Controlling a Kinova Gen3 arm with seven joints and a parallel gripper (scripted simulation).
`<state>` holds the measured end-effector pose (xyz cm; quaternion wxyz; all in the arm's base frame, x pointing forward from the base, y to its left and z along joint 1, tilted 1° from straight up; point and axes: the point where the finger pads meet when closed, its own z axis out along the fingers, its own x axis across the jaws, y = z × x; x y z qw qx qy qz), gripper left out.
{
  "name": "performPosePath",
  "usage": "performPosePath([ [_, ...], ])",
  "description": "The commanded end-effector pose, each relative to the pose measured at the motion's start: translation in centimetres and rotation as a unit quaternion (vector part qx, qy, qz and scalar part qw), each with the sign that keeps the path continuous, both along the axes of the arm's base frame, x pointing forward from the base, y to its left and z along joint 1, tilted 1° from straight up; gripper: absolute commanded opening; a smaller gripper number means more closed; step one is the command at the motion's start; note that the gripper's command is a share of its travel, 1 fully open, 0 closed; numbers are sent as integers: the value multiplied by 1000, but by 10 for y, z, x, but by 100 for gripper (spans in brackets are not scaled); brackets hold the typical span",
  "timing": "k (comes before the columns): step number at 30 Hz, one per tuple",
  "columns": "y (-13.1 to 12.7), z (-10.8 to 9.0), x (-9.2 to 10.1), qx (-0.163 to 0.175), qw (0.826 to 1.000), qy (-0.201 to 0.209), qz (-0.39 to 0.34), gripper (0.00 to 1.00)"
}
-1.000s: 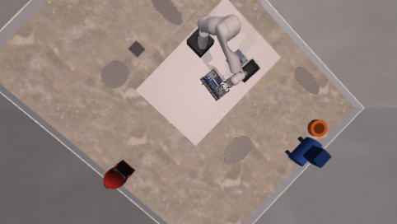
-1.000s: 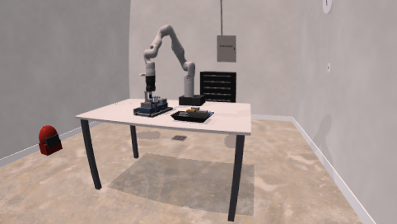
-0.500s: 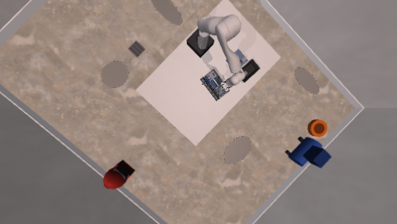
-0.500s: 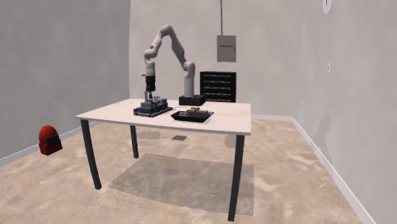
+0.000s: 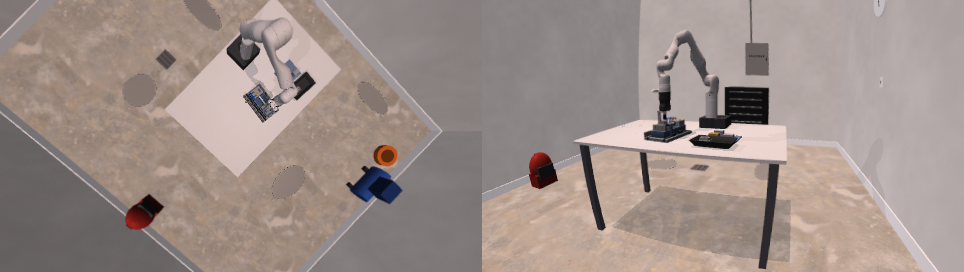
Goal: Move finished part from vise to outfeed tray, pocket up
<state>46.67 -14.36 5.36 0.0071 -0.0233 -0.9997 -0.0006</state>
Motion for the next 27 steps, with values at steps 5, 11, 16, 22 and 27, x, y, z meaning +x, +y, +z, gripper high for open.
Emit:
performPosePath([
  [5,0,0,1,0,1000,-1,0,100],
  [11,0,0,1,0,1000,-1,0,100],
  [16,0,-1,1,0,1000,-1,0,100],
  [22,0,-3,1,0,1000,-1,0,100],
  [27,0,-4,1,0,1000,-1,0,100],
])
